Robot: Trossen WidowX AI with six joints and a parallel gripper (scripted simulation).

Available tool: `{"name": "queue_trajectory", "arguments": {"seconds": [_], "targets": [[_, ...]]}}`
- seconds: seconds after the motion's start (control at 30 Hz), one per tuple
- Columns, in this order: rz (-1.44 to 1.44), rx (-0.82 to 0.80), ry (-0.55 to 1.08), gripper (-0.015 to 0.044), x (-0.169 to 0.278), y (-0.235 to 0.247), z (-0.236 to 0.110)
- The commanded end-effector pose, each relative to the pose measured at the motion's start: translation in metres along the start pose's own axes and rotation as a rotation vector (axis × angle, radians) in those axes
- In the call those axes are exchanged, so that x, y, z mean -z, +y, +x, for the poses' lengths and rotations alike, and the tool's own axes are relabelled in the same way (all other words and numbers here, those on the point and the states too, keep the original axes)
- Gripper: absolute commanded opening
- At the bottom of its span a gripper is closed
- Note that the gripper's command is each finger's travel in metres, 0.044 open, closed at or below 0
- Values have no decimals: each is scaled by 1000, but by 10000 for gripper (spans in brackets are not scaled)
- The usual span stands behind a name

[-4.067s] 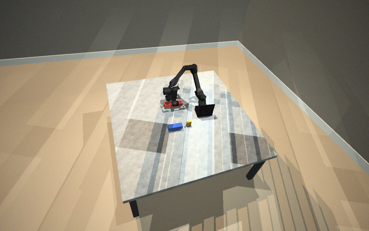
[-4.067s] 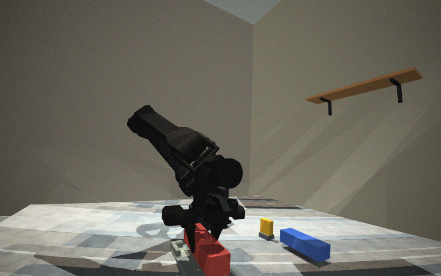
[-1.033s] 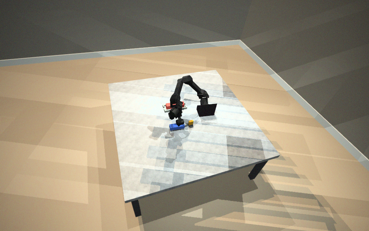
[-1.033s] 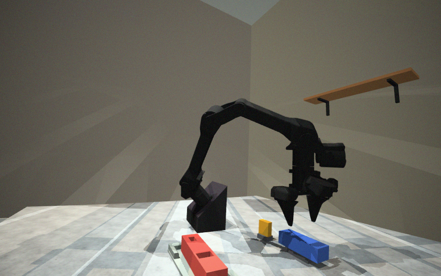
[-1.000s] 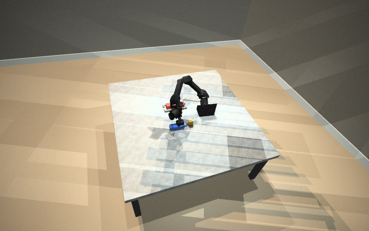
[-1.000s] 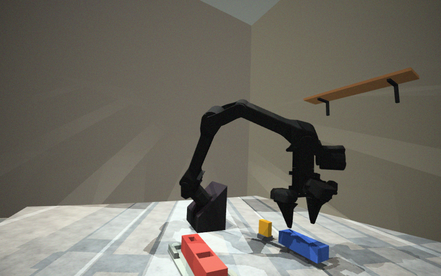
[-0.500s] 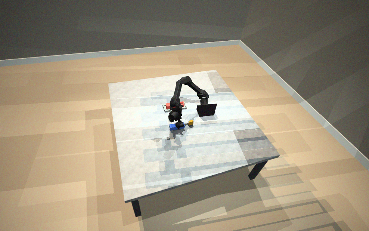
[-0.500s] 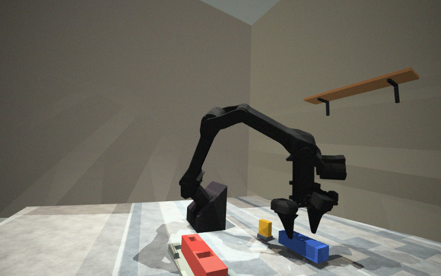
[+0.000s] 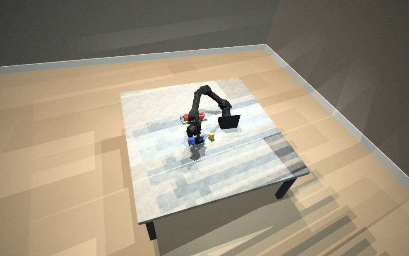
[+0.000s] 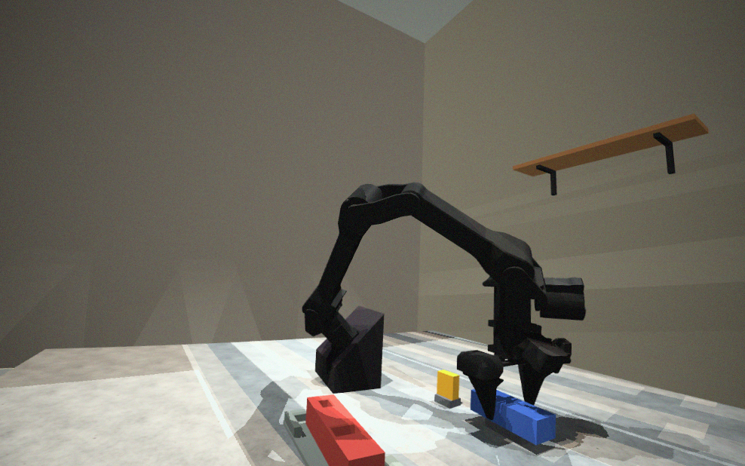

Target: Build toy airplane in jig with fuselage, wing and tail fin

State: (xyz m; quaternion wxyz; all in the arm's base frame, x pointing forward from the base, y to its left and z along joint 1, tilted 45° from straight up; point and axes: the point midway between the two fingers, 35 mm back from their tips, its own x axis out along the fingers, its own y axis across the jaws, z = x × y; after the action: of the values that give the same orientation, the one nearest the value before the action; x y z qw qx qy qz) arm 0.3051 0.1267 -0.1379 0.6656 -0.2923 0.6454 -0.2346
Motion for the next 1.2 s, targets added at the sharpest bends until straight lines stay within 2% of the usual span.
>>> {"name": "queue_trajectory", "arguments": {"seconds": [0.0,0.07,0.37,0.6,0.8,1.17], "targets": [[-7,4,-1,440,1,-1,6],[-7,4,-1,440,1,-1,7],[-7,4,-1,204,1,-1,7],[-7,4,-1,157,1,-1,7],[-4,0,2,0,0,0,-2],[-3,-5,3,0,-3,2,-33]]}}
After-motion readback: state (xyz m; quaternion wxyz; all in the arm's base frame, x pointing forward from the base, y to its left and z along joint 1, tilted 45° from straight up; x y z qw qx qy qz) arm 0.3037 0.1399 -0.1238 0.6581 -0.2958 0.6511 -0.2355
